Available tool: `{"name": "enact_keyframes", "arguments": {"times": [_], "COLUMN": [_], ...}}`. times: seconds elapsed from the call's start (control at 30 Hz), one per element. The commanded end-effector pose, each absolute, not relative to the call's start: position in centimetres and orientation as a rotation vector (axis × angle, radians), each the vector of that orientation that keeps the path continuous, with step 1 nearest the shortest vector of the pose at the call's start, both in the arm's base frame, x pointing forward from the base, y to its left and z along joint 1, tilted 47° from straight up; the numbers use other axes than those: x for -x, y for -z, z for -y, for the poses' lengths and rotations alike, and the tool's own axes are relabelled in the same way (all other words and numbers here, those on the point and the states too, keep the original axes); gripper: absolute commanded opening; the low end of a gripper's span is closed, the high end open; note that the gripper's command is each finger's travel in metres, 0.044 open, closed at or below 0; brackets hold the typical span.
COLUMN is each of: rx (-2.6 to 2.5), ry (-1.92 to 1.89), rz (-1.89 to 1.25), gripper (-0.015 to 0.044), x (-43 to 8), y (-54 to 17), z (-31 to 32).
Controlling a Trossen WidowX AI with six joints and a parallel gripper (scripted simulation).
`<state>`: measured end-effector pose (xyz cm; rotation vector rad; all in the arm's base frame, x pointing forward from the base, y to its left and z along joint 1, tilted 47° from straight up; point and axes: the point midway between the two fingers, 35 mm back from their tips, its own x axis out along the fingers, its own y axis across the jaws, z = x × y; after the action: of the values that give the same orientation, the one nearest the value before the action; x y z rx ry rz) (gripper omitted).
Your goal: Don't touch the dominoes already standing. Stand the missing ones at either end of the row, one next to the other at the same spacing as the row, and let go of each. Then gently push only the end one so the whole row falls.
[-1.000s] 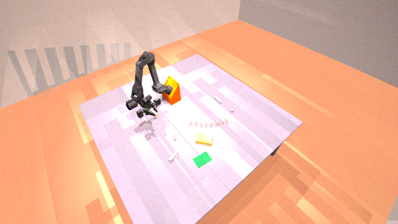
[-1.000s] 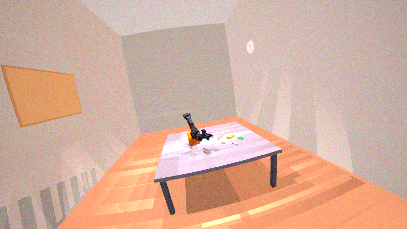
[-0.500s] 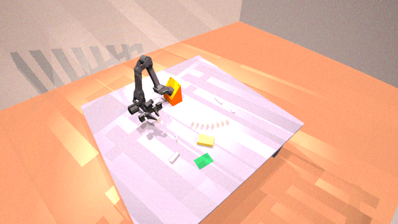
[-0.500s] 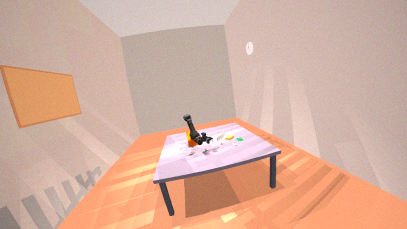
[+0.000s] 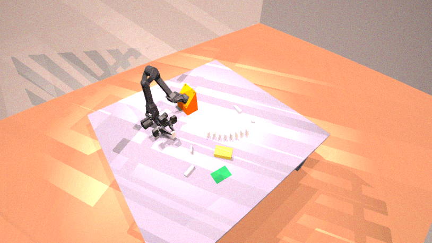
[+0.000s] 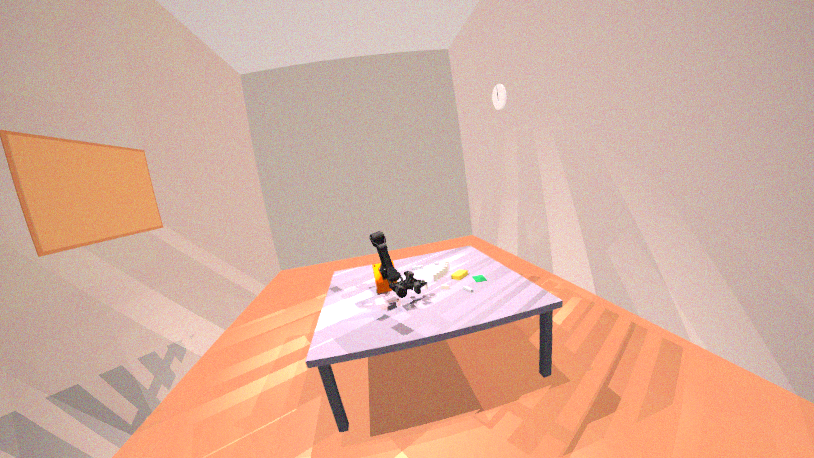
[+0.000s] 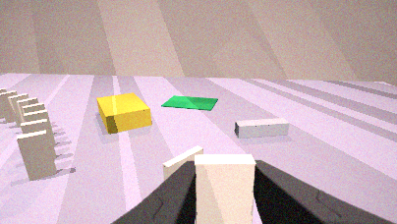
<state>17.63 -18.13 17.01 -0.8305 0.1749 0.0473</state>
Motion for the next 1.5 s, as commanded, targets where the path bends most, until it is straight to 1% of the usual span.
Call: {"name": "enact_keyframes", "arguments": {"times": [0.0, 0.47, 0.87, 1.27, 1.3, 1.47], "rx": [0.829, 0.827, 0.826, 0.826, 0.826, 0.826], "ry": [-0.049, -0.048, -0.048, -0.048, -0.048, -0.048], "rz": [-0.172, -0.172, -0.172, -0.172, -0.172, -0.173], "gripper": [0.0107, 0.0107, 0.0107, 0.0422, 0.044, 0.044], "x": [-17.6, -17.5, -17.5, -17.5, -17.5, -17.6], "y": [-16.2, -13.2, -13.0, -13.0, -13.0, -13.8], "z": [18.7, 20.8, 20.9, 20.9, 20.9, 20.2]}}
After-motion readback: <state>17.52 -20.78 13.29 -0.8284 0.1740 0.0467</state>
